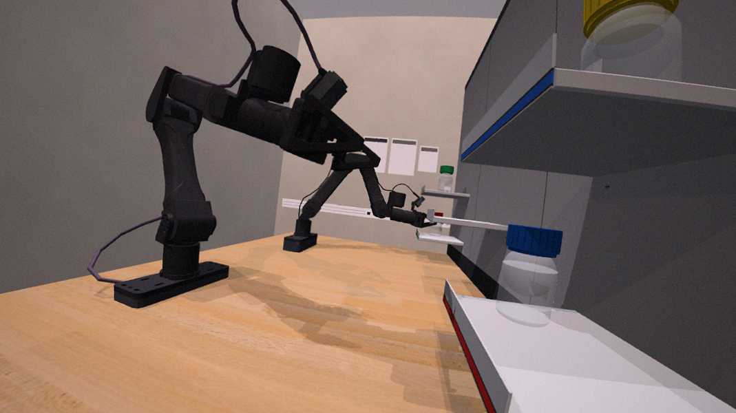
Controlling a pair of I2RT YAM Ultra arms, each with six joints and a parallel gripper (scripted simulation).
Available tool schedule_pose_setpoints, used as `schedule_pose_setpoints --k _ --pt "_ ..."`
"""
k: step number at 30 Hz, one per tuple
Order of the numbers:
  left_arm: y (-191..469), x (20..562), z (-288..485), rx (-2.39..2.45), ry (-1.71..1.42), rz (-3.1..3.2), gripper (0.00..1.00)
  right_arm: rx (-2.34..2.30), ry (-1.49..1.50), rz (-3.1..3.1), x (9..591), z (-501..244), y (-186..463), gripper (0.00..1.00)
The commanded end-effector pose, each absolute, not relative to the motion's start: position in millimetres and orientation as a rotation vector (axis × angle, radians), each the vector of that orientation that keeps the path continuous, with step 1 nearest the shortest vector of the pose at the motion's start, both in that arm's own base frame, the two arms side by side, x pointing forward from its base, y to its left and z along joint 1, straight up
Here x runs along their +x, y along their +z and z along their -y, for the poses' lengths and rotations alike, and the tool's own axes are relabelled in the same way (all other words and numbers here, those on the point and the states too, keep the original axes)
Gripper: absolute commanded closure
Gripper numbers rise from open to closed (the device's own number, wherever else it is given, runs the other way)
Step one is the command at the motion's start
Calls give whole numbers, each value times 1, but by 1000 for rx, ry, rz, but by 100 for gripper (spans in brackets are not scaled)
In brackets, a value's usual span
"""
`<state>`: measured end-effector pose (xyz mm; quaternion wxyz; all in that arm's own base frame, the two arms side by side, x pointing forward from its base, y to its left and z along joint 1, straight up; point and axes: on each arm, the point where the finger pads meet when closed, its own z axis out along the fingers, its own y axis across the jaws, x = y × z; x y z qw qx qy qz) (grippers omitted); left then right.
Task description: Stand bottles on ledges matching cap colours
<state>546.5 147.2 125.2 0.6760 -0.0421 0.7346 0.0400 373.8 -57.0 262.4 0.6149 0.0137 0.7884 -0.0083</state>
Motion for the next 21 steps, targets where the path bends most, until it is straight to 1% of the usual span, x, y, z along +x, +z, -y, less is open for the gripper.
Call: schedule_pose_setpoints --k 1,13,21 --pt "92 526 -171 -183 149 -1765 50 29 -24 -1795 374 56 271 0" --pt "86 507 -173 -194 151 -1777 50 29 -24 -1795 374 56 271 0" --pt "107 505 -160 -142 124 -1718 50 29 -24 -1795 374 56 271 0"
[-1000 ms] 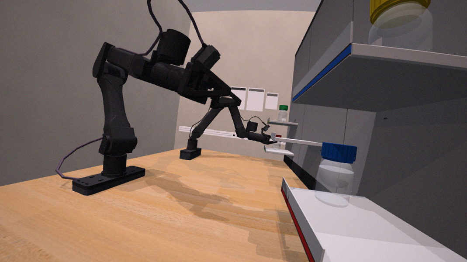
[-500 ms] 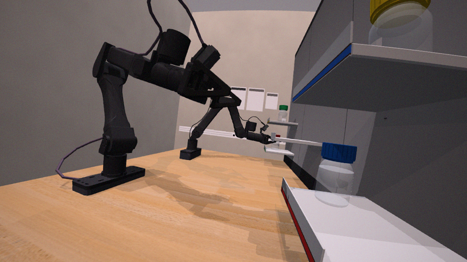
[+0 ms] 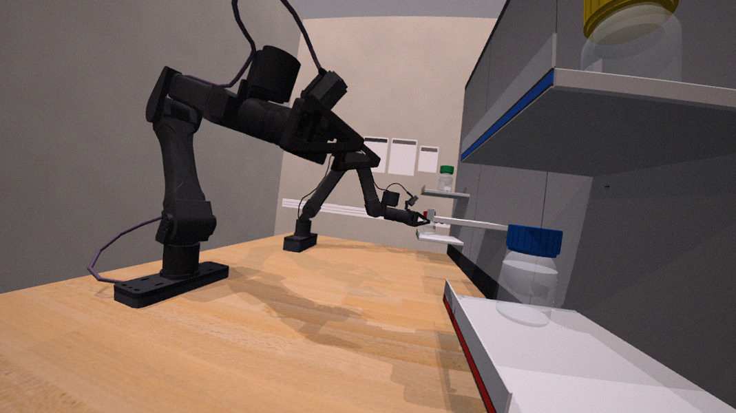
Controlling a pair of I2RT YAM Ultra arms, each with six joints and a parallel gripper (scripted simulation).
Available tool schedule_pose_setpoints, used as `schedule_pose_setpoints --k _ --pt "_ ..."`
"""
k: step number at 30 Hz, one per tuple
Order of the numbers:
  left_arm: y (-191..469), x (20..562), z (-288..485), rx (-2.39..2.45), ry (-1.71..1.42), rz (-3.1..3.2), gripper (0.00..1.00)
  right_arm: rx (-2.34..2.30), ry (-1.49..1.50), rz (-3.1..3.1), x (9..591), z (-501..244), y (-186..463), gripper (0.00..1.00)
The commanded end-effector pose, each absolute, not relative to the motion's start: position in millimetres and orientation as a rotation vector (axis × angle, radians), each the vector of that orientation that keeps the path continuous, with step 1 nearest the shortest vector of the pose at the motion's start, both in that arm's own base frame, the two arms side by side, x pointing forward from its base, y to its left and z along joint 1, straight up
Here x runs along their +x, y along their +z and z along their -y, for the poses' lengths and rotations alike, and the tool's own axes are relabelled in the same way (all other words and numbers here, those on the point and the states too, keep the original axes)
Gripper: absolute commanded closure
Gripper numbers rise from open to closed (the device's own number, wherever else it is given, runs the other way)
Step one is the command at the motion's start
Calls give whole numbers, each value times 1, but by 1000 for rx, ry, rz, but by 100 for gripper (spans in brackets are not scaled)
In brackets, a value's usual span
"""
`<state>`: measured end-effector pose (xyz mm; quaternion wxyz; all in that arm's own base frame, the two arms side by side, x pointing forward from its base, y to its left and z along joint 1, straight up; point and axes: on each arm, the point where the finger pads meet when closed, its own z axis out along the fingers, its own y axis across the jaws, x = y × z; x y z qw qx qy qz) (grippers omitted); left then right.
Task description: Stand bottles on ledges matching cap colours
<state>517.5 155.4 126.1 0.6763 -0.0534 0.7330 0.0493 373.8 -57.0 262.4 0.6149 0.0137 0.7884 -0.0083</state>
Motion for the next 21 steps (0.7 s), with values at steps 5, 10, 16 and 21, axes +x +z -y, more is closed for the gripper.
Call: schedule_pose_setpoints --k 5,10,16,21 --pt "124 504 -147 -83 88 -1666 50 29 -24 -1795 374 56 271 0" --pt "124 504 -147 -86 85 -1665 50 32 -33 -1747 380 57 280 19" --pt "124 504 -147 -87 85 -1665 50 22 -59 -1585 420 64 302 19" --pt "124 506 -150 -95 91 -1663 50 23 -59 -1541 451 67 288 19"
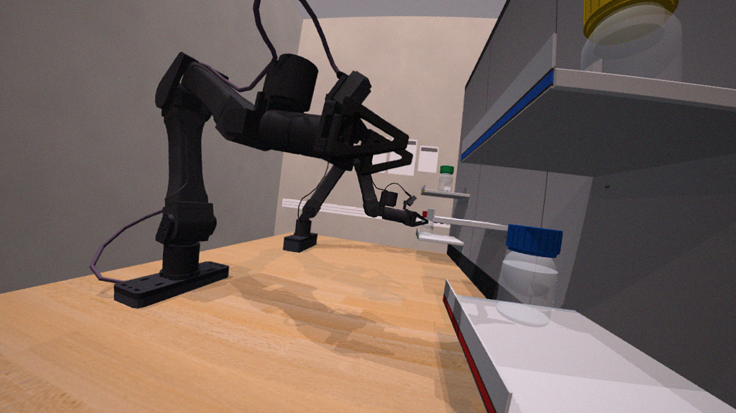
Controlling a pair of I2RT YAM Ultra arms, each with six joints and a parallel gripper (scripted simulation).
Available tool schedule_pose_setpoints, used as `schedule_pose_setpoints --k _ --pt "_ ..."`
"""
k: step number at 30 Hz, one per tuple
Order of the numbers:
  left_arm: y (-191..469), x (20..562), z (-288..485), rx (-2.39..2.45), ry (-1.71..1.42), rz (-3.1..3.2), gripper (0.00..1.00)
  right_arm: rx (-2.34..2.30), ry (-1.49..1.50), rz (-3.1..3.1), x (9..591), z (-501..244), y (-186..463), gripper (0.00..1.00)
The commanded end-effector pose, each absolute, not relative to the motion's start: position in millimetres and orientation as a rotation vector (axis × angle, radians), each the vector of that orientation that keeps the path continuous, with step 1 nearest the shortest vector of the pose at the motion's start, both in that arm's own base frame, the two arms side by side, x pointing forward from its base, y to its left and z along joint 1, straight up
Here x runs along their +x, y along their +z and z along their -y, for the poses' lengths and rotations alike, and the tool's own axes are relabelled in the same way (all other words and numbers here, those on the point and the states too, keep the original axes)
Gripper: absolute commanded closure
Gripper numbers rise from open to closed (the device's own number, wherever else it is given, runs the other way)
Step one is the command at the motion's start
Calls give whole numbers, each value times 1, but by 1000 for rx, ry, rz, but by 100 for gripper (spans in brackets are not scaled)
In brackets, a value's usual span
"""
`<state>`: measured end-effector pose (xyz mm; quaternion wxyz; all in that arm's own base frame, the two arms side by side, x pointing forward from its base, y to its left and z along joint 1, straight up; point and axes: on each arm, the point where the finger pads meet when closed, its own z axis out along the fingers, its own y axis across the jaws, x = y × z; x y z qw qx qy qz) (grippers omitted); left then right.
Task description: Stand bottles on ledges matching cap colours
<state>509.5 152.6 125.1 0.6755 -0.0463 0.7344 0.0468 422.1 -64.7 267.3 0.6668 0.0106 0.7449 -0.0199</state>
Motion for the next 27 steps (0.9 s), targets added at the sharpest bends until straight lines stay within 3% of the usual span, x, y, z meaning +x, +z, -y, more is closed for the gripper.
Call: schedule_pose_setpoints --k 1,12,27 --pt "124 506 -150 -95 91 -1663 50 22 -59 -1525 458 67 284 19" --pt "124 506 -150 -95 91 -1663 50 30 -41 -1497 513 63 199 19" --pt "124 506 -150 -95 91 -1663 50 31 -29 -1543 523 59 155 19"
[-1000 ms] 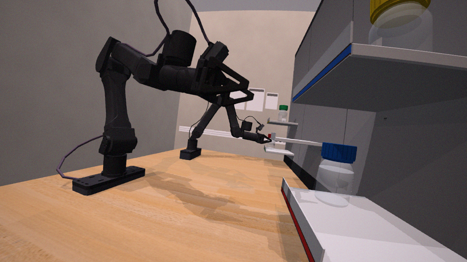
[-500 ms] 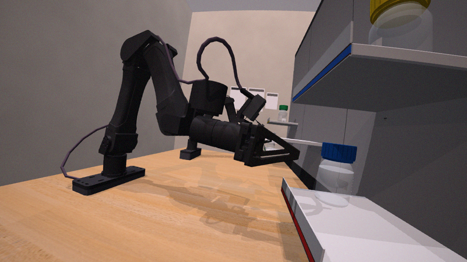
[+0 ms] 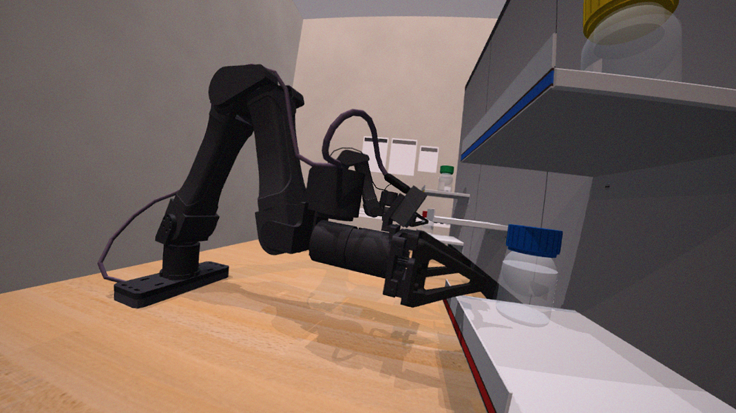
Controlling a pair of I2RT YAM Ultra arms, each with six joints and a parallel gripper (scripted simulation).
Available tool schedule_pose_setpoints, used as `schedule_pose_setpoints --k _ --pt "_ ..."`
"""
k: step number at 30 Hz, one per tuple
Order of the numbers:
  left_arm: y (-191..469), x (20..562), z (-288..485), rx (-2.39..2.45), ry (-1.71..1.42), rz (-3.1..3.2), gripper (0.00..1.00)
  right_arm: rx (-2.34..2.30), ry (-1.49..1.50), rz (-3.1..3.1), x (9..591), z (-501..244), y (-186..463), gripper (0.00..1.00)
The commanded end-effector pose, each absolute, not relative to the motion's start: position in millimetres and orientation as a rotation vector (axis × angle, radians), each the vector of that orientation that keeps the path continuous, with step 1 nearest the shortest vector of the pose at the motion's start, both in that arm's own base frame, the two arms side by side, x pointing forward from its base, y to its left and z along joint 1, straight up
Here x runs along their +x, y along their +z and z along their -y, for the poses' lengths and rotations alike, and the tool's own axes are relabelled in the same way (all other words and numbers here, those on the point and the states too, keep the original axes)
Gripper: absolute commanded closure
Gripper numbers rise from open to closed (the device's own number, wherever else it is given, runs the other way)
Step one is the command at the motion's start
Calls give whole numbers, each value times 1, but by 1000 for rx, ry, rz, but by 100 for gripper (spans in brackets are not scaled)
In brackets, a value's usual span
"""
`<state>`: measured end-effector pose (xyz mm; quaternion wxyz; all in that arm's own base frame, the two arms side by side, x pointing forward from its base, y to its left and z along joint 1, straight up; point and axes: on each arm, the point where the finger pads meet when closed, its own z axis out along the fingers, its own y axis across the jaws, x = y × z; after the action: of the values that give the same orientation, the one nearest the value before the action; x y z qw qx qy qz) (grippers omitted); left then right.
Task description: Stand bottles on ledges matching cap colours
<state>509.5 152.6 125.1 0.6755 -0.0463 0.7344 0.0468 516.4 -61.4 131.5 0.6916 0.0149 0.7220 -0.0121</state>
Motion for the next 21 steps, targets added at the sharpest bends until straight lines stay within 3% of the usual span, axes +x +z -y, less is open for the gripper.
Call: schedule_pose_setpoints --k 1,21 --pt "124 506 -150 -95 91 -1663 50 30 -29 -1538 523 59 157 19" --pt "124 506 -150 -95 91 -1663 50 34 -28 -1559 542 59 157 19"
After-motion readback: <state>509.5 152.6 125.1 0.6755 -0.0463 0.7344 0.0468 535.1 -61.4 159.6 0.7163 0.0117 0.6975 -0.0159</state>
